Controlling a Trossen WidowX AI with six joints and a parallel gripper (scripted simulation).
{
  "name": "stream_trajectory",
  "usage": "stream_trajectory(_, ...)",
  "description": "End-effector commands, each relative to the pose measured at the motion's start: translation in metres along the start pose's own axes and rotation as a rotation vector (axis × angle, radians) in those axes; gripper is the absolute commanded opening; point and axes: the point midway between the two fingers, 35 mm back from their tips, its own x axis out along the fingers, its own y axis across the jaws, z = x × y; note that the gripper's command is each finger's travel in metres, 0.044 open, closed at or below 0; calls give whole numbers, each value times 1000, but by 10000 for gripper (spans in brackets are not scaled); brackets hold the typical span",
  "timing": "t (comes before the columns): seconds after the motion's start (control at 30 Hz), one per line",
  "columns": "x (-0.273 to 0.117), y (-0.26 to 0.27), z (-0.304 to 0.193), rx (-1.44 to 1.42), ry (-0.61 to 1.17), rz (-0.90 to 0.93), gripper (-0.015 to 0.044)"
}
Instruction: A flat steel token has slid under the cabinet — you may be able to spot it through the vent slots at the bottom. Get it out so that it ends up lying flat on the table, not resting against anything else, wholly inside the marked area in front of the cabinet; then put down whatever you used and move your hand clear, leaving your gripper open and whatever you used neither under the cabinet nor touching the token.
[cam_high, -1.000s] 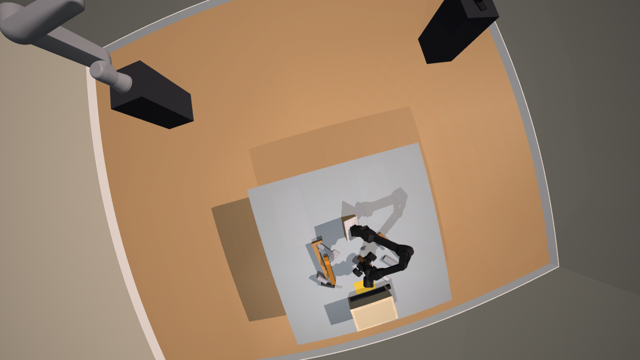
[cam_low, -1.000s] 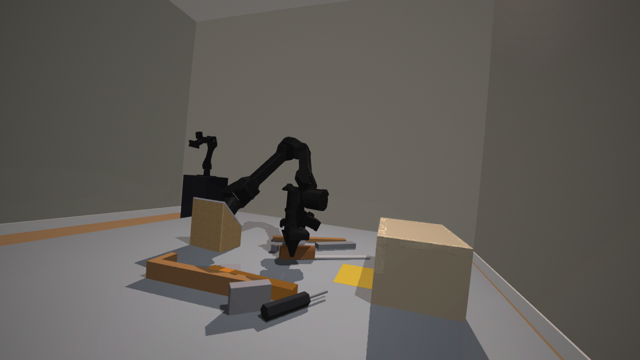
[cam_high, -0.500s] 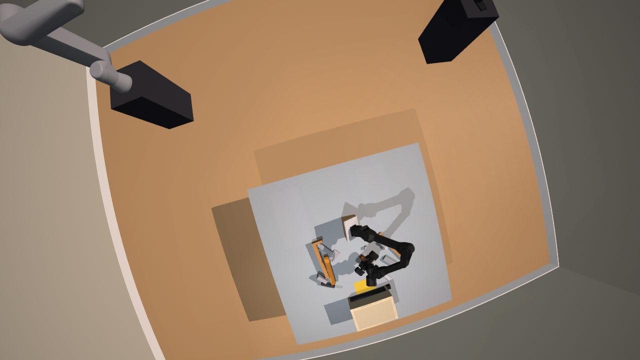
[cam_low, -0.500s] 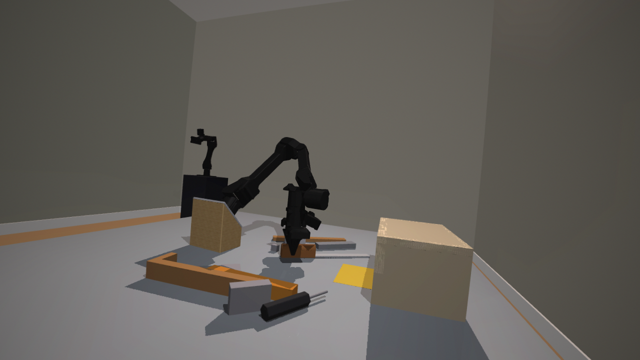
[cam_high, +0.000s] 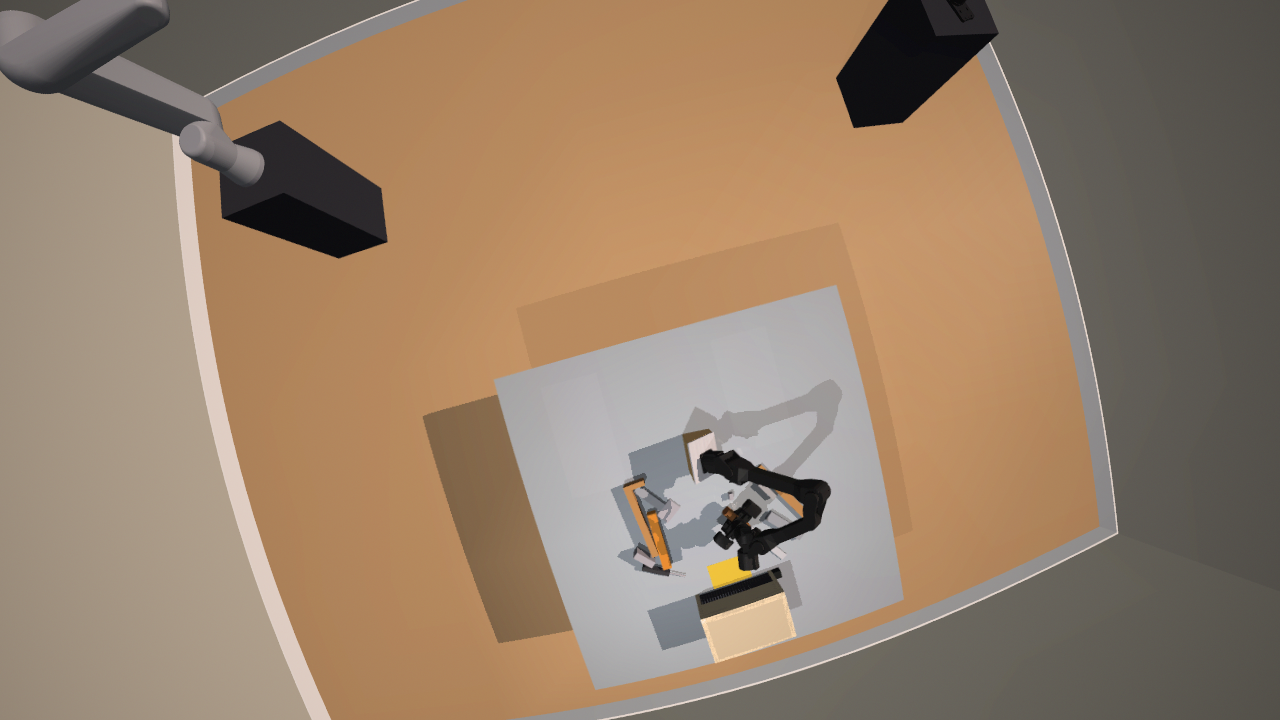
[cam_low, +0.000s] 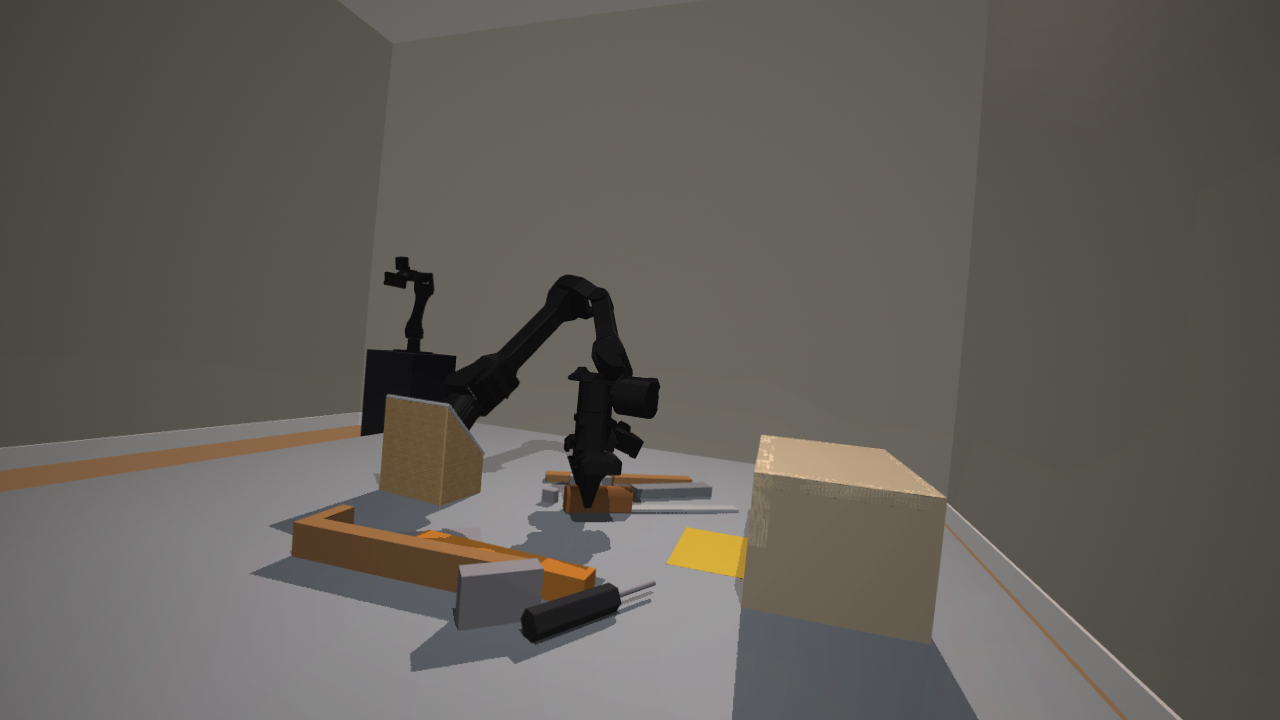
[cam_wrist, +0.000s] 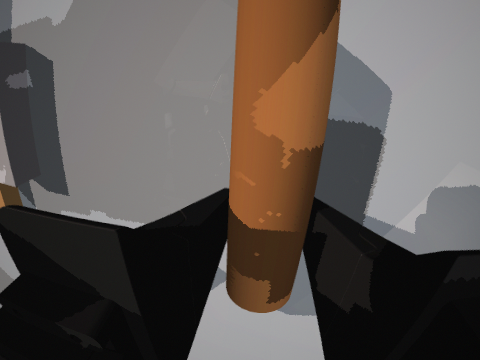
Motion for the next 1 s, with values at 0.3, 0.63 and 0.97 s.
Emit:
stream_trajectory(0.3,0,13,6,1,-4,0,0)
stream_trajectory(0.63,0,23,9,1,-4,1,0)
stream_trajectory(0.97,0,33,14,1,-4,1,0)
